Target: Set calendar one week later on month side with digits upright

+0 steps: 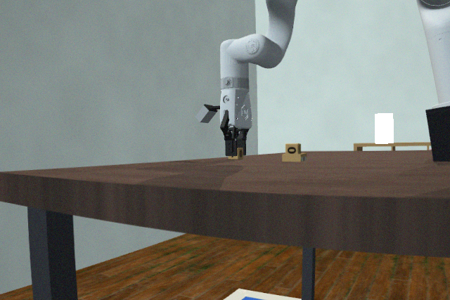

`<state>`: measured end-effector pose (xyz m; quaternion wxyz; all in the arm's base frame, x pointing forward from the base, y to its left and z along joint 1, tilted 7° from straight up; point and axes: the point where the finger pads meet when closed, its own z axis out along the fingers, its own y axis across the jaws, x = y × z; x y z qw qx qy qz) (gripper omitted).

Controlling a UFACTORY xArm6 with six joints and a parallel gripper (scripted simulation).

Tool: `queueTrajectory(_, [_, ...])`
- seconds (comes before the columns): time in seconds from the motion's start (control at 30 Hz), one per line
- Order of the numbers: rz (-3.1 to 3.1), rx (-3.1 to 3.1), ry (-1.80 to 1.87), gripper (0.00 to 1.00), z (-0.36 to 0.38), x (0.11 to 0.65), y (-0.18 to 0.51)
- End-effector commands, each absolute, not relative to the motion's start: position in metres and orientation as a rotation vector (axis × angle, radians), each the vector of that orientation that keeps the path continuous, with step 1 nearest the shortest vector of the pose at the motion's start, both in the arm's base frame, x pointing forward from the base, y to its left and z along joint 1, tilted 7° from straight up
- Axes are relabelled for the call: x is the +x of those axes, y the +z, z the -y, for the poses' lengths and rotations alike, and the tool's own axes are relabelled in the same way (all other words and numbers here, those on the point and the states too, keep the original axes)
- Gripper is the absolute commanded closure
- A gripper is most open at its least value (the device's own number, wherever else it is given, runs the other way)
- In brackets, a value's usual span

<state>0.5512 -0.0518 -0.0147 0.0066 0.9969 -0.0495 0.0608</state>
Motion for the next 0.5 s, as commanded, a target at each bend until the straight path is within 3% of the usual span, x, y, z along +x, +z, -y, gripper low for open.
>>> queueTrajectory(0.0, [0.155,3.118,0.198,0.53,0.0521,0.5539,-0.0179])
queueTrajectory(0.47, [0.155,3.118,0.198,0.53,0.0521,0.5543,-0.0208])
